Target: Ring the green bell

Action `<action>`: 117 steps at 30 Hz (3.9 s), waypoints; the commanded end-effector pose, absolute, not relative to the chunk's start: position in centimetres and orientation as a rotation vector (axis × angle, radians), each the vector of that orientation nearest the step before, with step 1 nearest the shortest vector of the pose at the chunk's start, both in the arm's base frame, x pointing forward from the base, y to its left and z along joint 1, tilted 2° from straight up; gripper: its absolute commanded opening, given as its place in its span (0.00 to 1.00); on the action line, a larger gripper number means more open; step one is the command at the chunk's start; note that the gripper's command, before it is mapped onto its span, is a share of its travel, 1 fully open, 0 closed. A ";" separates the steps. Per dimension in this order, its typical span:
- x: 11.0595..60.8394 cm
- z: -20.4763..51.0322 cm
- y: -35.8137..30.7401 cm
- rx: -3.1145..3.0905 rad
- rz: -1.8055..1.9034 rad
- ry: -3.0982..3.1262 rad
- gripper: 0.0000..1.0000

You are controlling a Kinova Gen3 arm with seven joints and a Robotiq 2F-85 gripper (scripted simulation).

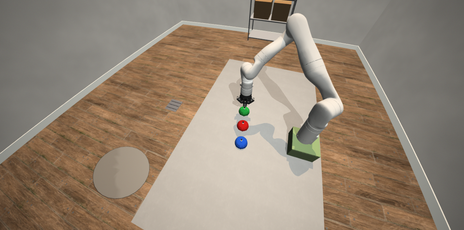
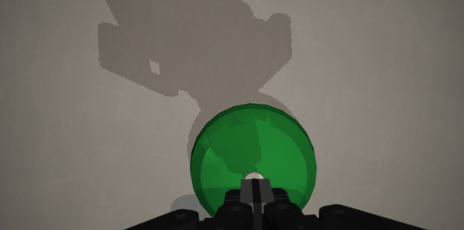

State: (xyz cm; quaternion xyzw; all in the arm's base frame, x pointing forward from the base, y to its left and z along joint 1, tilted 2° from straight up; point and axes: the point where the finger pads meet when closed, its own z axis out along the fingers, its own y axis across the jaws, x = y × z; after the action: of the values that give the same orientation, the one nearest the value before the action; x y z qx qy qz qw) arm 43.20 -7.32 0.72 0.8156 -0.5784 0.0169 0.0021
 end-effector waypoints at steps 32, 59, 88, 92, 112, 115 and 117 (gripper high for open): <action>43.3 0.8 -7.3 2.559 0.055 -1.815 0.00; 43.3 0.4 -7.3 2.559 0.055 -1.815 0.00; 43.3 -0.2 -7.4 2.559 0.055 -1.815 0.00; 43.3 -0.2 -7.4 2.559 0.055 -1.815 0.00; 43.3 -0.6 -7.4 2.559 0.055 -1.815 0.00; 43.3 -0.6 -7.4 2.559 0.055 -1.815 0.00; 43.3 -0.6 -7.4 2.559 0.055 -1.815 0.00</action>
State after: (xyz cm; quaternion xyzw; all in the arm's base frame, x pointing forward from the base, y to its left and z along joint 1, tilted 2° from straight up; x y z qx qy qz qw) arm 43.30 -7.43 -0.53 0.8154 -0.5786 0.0183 0.0024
